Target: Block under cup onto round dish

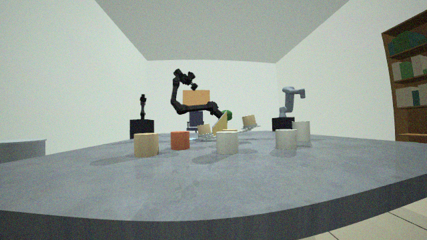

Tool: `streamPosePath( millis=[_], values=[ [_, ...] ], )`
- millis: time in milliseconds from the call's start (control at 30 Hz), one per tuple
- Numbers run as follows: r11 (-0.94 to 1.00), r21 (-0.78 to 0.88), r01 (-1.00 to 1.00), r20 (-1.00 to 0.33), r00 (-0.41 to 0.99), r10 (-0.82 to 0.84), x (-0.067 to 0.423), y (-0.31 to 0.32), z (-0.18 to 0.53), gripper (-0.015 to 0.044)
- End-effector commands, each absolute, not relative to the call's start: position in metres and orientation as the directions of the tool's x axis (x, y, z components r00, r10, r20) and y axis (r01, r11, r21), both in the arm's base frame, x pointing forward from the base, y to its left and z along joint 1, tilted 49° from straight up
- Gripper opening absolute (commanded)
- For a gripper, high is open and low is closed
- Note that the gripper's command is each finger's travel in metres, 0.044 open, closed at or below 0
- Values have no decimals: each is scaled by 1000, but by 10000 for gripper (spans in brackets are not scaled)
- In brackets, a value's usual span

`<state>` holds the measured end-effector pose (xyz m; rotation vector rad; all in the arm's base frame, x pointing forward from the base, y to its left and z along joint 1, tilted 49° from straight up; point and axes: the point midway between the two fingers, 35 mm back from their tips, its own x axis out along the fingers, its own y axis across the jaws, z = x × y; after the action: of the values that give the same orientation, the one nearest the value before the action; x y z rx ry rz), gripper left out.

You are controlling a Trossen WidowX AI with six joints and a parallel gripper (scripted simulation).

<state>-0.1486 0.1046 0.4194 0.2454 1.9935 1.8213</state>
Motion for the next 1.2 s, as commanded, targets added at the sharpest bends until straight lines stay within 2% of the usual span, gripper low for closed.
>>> streamPosePath(
  millis=[0,300,600,867,1167],
  values=[
    [193,963,-188,-260,-834,487,-143,134,400,440],
    [379,893,-244,-439,-655,614,-120,195,347,440],
    [565,780,-268,-621,-435,652,-83,237,289,440],
    [716,647,-263,-763,-221,608,-42,257,238,440],
    [859,458,-227,-880,16,474,9,260,183,440]
  ],
)
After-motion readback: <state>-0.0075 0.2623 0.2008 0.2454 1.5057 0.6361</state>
